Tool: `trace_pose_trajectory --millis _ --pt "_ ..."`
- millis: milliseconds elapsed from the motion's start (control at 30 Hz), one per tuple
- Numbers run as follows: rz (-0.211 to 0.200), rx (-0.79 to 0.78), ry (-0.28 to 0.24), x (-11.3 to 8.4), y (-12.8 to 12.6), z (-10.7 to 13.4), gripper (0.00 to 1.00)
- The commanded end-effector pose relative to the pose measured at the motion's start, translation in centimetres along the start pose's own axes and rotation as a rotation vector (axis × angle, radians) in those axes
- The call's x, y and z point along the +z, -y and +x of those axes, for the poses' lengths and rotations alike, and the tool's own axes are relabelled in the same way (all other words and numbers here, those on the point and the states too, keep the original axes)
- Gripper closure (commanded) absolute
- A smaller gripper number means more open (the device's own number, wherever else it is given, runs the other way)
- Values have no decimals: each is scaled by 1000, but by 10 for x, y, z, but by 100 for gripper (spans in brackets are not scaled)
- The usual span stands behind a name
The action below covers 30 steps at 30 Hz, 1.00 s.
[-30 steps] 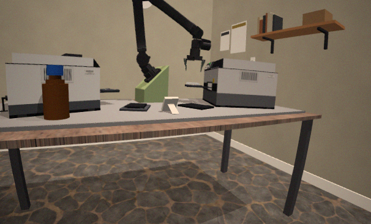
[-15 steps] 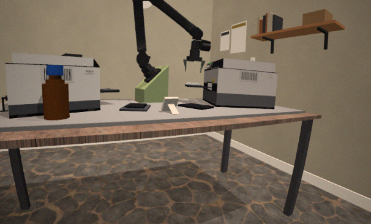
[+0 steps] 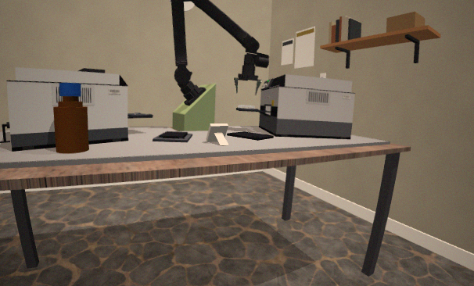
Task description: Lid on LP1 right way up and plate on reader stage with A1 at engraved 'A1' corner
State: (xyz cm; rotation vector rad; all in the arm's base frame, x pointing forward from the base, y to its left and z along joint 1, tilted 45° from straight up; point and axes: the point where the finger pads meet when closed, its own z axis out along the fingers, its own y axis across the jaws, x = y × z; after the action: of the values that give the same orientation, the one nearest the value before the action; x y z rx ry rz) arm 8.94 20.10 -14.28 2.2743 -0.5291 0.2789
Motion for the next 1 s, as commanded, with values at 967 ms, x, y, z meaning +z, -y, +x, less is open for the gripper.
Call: trace_pose_trajectory --millis 967 --pt "63 15 26 -4 26 0 0"
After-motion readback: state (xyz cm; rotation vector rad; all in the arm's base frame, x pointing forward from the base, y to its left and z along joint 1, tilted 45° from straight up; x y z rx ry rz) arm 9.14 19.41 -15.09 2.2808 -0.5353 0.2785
